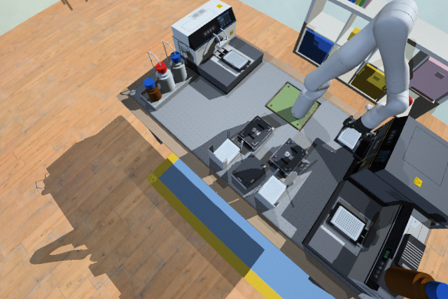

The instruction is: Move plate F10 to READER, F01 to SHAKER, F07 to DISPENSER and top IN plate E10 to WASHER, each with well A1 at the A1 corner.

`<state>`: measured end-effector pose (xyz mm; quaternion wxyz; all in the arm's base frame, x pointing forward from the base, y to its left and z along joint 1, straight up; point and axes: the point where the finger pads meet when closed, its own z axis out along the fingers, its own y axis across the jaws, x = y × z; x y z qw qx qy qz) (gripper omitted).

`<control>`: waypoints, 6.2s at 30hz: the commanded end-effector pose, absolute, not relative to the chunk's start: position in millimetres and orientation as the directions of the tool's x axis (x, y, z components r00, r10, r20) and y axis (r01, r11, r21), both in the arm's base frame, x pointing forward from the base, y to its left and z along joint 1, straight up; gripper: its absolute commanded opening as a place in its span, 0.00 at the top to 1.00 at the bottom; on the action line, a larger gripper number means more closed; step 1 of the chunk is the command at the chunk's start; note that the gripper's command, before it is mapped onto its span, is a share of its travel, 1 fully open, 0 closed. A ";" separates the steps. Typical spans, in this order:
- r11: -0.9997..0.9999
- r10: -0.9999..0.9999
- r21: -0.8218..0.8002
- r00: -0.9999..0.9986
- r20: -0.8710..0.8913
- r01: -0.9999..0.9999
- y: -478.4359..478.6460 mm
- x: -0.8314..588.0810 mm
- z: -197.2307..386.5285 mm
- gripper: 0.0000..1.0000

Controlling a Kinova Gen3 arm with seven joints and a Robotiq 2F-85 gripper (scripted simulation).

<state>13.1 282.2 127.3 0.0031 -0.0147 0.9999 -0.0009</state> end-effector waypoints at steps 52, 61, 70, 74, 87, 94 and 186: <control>1.000 -0.029 -0.001 -1.000 -0.007 -0.029 282.6 13.1 119.6 0.00; 1.000 -0.029 -0.001 -1.000 -0.007 -0.029 282.6 13.0 127.5 0.00; 1.000 -0.029 -0.001 -1.000 -0.007 -0.029 282.6 13.0 139.5 0.00; 1.000 -0.029 -0.001 -1.000 -0.007 -0.029 282.6 13.0 142.2 0.00; 1.000 -0.029 -0.001 -1.000 -0.007 -0.029 282.6 12.9 159.5 0.00; 1.000 -0.029 -0.001 -1.000 -0.007 -0.029 282.6 12.8 166.2 0.00; 0.950 0.313 0.002 -0.950 -0.007 0.313 290.8 124.8 221.3 0.00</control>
